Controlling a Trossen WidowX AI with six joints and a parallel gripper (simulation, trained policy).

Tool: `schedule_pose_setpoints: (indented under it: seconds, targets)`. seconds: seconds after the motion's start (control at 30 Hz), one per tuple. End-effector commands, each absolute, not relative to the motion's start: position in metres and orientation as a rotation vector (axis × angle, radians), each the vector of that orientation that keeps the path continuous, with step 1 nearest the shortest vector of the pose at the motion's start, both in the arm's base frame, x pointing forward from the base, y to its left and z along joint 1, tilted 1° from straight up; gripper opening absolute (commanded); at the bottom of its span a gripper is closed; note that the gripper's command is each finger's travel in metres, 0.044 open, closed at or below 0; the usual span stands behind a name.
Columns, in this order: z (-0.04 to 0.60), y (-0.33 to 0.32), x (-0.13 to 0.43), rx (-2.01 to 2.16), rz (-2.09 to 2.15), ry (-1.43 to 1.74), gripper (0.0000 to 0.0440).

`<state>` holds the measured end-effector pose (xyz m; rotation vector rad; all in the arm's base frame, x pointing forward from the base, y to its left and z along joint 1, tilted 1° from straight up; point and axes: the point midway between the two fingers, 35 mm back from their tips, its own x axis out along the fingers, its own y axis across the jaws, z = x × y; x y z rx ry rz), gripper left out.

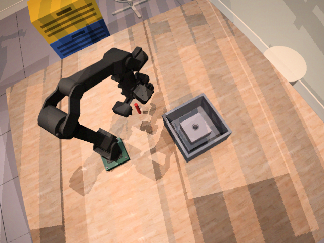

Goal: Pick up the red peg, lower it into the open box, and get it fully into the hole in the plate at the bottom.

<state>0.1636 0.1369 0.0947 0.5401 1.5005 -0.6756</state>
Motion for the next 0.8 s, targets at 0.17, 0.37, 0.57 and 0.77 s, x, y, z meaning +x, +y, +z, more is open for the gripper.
schedule_pose_setpoints:
  seconds: [0.17,0.37,0.57,0.77]
  targets:
    - [0.049,0.145,0.163,0.534,-0.674,1.437,0.0431]
    - [0.03,0.144,0.164,0.505,-0.655,1.429,0.0359]
    - [0.016,0.141,0.162,0.475,-0.669,1.445,0.0202]
    - [0.014,0.138,0.162,0.454,-0.701,1.456,0.0053]
